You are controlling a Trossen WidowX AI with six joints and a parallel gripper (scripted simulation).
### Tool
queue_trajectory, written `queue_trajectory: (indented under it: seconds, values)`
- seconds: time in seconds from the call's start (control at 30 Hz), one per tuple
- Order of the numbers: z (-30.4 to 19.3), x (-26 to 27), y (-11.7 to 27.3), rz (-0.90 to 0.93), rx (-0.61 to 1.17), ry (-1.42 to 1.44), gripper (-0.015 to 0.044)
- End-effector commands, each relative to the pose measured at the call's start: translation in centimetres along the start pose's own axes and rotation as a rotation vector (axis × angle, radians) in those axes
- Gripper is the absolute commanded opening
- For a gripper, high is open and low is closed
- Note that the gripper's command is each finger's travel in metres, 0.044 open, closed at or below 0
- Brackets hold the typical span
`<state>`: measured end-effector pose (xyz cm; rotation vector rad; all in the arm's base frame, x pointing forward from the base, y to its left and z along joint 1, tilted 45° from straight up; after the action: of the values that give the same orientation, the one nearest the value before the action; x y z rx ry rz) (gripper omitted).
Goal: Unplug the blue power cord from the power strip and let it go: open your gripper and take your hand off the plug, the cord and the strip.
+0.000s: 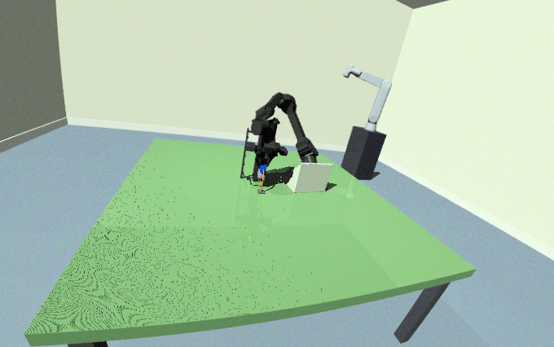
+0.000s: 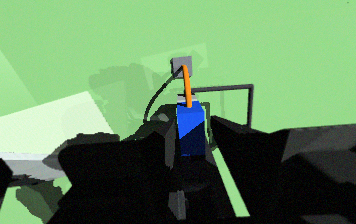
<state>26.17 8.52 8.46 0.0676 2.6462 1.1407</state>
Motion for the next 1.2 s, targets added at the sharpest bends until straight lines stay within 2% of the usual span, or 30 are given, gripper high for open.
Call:
queue_trajectory:
  seconds: [0.0,0.2,0.33,0.6,1.17]
  values:
    - [-0.2,0.1,-0.7,0.001,0.007,0.006,0.0160]
    - [-0.2,0.1,-0.8,0.001,0.007,0.006,0.0160]
    - [-0.1,0.0,-0.6,0.001,0.001,-0.001,0.0055]
    - [-0.1,0.0,-0.6,0.001,0.001,-0.001,0.0002]
    - [2.2,-0.1,-0.5,0.002,-0.001,0.001,0.0000]
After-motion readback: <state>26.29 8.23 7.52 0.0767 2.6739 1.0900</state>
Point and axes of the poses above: the point midway between the two fingers, 35 mm back from their tips, its own y axis back along the fingers, its own x axis across the jaws, z = x × y, the point moved 7 cm from there along y, back along the fingers, and after that the axes turned 3 degrees about -y, right-handed, at the moved point
